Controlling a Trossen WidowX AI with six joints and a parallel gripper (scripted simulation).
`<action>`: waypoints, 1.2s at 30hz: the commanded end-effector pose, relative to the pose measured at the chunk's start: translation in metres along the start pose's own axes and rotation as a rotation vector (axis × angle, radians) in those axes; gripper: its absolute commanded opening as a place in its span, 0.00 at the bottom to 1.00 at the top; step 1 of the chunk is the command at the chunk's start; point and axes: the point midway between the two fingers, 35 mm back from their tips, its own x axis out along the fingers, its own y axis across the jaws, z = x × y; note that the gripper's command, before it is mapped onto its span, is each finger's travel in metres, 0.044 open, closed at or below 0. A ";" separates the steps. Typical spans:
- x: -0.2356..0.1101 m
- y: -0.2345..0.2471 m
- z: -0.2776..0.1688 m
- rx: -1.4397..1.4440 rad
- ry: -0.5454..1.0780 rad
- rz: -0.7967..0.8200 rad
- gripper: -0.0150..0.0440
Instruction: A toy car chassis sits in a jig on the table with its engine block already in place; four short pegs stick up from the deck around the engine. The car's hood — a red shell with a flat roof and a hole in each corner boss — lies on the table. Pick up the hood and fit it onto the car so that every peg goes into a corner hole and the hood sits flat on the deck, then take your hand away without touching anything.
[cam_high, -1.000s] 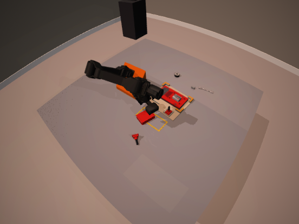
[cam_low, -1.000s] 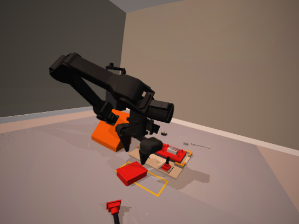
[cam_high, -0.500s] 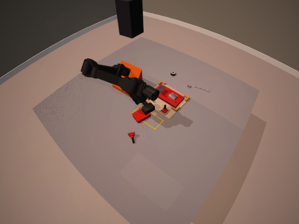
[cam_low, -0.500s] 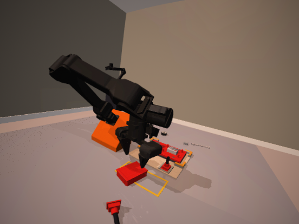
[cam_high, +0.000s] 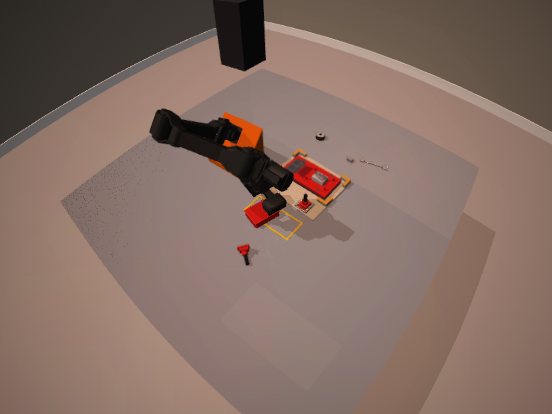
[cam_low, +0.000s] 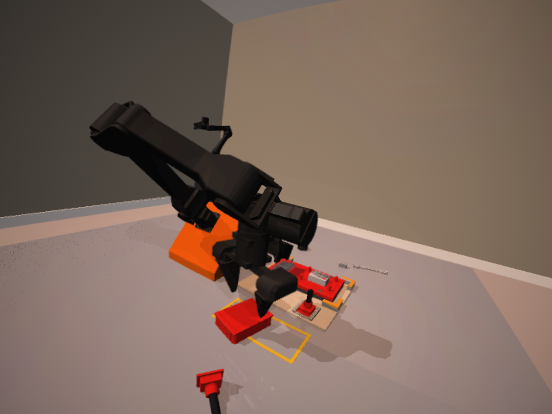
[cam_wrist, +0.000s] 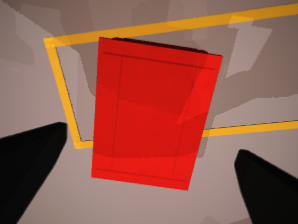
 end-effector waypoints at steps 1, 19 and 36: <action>0.004 0.001 0.000 -0.007 -0.001 0.002 1.00; 0.020 0.002 -0.002 -0.007 0.002 0.001 1.00; 0.029 0.002 -0.002 -0.007 0.003 0.001 1.00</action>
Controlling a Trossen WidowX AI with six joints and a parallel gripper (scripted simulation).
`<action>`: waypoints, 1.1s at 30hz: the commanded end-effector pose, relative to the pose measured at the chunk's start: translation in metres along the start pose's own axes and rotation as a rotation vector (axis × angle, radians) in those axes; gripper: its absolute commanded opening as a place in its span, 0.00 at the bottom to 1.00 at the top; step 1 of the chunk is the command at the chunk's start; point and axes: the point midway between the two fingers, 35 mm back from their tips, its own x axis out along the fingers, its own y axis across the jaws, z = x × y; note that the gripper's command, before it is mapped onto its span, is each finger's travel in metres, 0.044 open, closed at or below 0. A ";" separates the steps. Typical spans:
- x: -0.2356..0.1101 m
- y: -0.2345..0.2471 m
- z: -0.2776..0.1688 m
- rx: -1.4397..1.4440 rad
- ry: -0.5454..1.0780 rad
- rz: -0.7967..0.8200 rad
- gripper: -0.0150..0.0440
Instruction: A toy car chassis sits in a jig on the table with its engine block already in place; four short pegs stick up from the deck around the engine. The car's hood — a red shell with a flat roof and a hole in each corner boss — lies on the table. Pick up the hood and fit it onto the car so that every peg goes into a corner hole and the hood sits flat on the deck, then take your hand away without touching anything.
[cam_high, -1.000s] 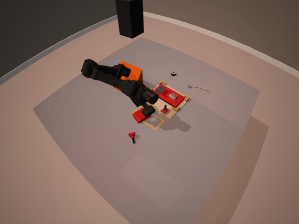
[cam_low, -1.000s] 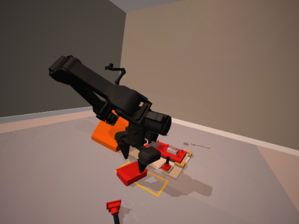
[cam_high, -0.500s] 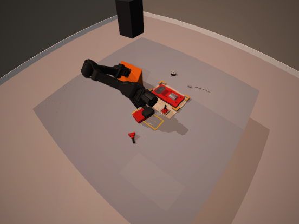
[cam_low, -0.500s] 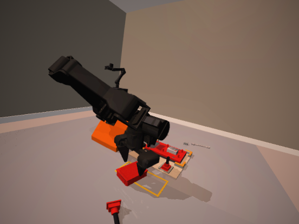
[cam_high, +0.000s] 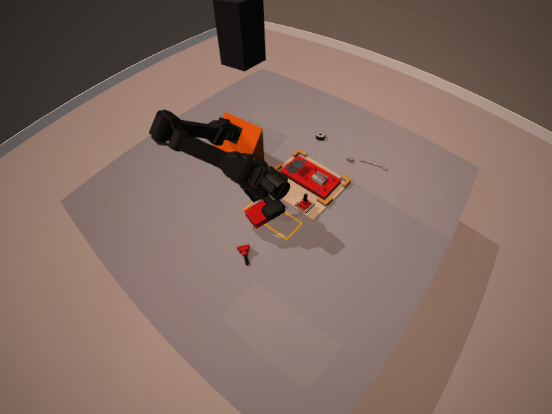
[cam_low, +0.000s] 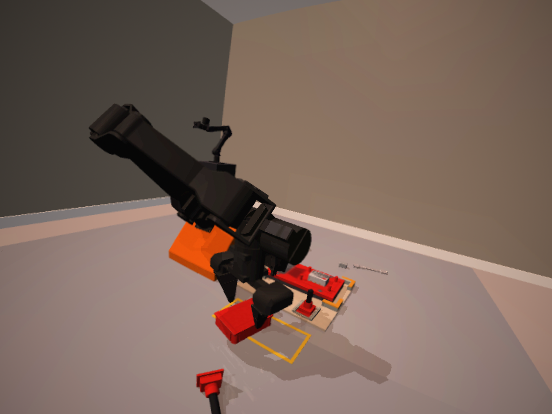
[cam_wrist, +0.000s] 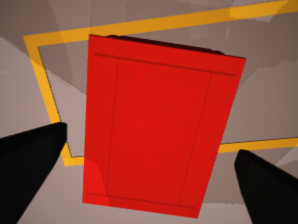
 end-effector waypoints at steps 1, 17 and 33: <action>0.002 0.000 0.001 -0.006 -0.004 0.001 1.00; 0.010 0.000 0.001 -0.006 -0.003 0.001 1.00; 0.015 0.000 0.000 0.000 0.001 0.000 0.91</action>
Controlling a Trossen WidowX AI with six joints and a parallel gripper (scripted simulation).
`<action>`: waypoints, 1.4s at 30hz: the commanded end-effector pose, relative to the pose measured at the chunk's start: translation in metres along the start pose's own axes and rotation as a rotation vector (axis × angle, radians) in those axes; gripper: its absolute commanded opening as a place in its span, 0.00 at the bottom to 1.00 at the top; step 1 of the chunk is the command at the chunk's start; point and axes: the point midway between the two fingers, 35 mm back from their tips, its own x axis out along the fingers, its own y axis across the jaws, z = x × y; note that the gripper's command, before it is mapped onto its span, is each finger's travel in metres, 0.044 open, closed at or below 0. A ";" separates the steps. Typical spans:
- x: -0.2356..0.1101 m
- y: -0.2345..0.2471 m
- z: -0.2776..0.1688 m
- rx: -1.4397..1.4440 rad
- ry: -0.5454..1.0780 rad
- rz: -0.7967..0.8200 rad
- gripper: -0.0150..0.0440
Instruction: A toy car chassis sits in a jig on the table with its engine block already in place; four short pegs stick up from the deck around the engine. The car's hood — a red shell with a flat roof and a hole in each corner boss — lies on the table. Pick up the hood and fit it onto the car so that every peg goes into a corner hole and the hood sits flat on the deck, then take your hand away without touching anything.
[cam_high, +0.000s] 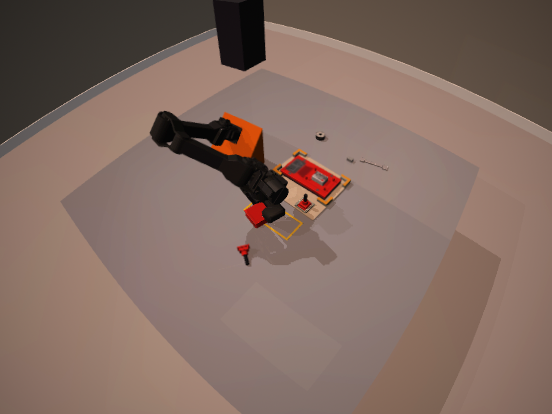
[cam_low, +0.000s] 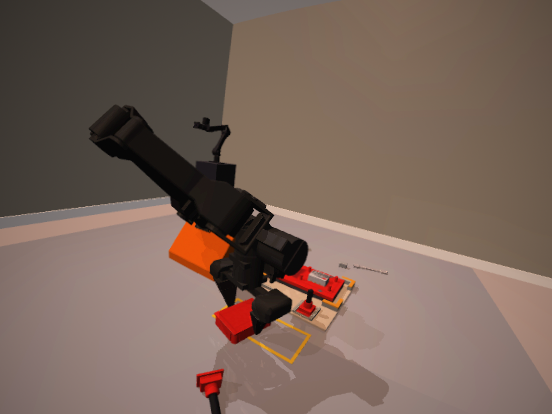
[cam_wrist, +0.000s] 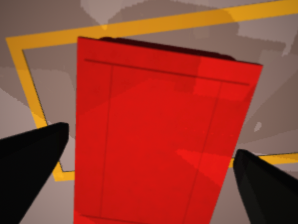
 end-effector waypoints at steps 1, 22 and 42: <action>0.000 0.000 0.000 0.001 0.000 0.000 0.87; -0.020 0.000 0.000 -0.001 -0.001 0.000 0.25; -0.094 0.000 0.001 -0.002 -0.005 0.001 0.25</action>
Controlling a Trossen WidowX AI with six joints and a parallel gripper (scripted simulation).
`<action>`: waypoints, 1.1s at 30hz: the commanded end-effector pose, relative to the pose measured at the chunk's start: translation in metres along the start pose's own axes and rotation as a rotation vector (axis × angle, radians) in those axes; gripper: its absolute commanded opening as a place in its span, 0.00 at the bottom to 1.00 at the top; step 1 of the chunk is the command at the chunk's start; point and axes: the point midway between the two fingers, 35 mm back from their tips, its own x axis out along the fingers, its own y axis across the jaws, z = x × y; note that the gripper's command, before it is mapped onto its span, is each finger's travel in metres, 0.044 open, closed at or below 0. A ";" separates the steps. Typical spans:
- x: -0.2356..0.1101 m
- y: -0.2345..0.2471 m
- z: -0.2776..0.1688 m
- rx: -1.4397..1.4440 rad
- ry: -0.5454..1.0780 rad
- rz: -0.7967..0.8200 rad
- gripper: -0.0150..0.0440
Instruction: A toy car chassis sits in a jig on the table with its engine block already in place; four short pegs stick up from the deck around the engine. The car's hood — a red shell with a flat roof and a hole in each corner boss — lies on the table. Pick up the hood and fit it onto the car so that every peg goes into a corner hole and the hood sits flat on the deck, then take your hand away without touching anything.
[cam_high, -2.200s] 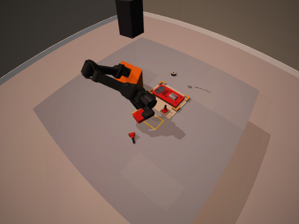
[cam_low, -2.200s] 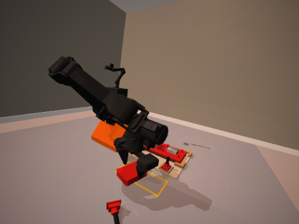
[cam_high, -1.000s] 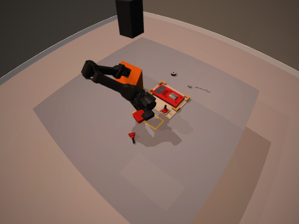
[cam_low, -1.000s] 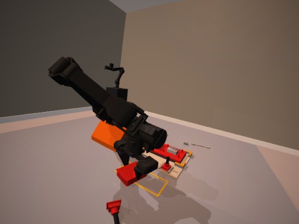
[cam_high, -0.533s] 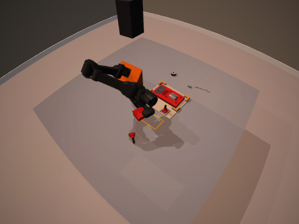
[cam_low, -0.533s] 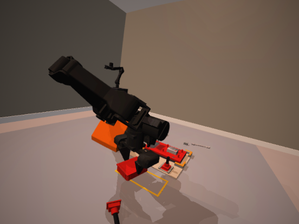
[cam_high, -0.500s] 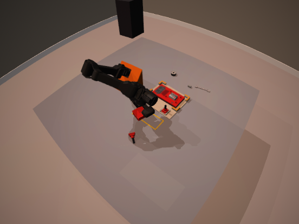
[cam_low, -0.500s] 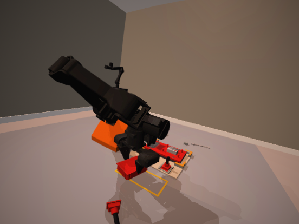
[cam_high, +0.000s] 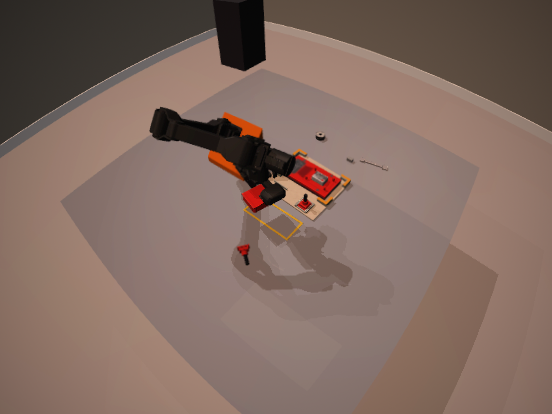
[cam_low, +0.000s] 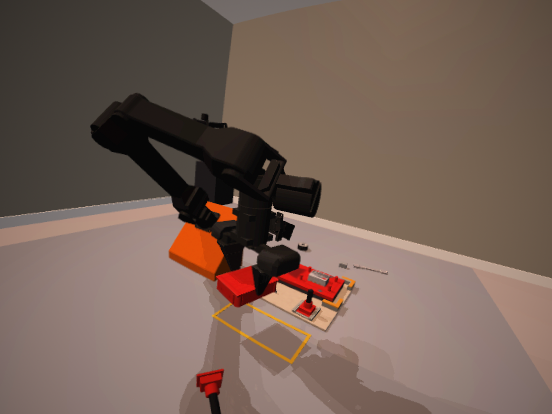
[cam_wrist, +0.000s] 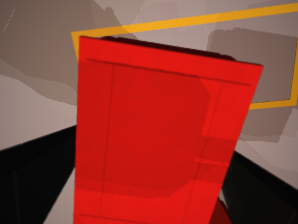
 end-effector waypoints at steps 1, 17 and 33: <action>-0.011 0.000 0.000 0.005 0.001 -0.001 0.25; -0.014 -0.013 0.036 0.205 -0.018 0.002 0.25; -0.018 -0.026 0.099 0.564 -0.026 0.010 0.25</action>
